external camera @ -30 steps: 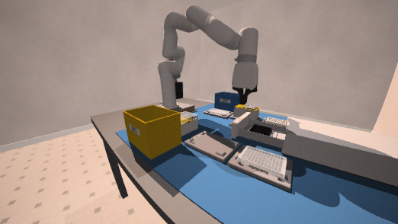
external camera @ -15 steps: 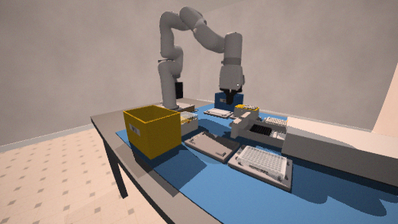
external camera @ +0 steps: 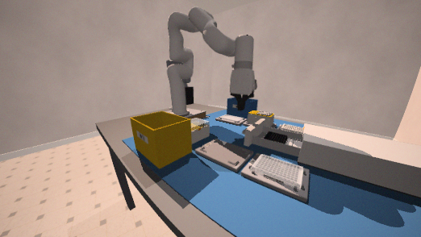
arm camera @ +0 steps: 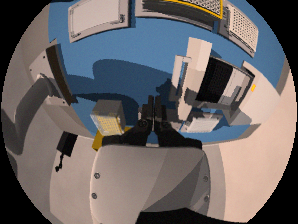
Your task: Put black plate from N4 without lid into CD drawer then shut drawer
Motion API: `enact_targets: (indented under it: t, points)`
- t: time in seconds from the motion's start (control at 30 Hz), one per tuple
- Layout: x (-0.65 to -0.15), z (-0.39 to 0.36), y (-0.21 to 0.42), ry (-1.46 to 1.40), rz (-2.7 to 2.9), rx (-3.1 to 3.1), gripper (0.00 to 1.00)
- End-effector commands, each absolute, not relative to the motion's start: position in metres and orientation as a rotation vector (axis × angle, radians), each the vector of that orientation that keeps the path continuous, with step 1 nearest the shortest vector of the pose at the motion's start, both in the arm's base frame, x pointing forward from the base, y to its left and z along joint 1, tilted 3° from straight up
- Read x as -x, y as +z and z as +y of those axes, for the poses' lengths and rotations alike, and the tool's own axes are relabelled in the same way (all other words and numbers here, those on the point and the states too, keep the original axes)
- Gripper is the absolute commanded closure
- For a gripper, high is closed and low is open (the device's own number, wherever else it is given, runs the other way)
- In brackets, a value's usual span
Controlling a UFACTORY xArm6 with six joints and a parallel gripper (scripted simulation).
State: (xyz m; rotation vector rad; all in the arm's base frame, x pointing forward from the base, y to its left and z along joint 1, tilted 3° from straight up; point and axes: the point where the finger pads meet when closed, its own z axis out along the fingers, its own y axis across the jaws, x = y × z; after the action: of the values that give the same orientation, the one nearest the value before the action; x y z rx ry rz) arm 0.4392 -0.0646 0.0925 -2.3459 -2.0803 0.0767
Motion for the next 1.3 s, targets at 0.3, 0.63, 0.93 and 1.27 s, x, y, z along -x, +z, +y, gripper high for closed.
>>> enact_targets:
  t: [0.3,0.63,0.93,1.27]
  points:
    - [-0.440,-0.065,0.076,0.073,-2.082,2.348,1.00]
    - [-0.439,-0.066,0.059,0.073,-2.082,2.348,1.00]
    - [-0.439,-0.066,0.048,0.073,-2.082,2.348,1.00]
    - [-0.438,-0.067,0.031,0.073,-2.082,2.348,1.00]
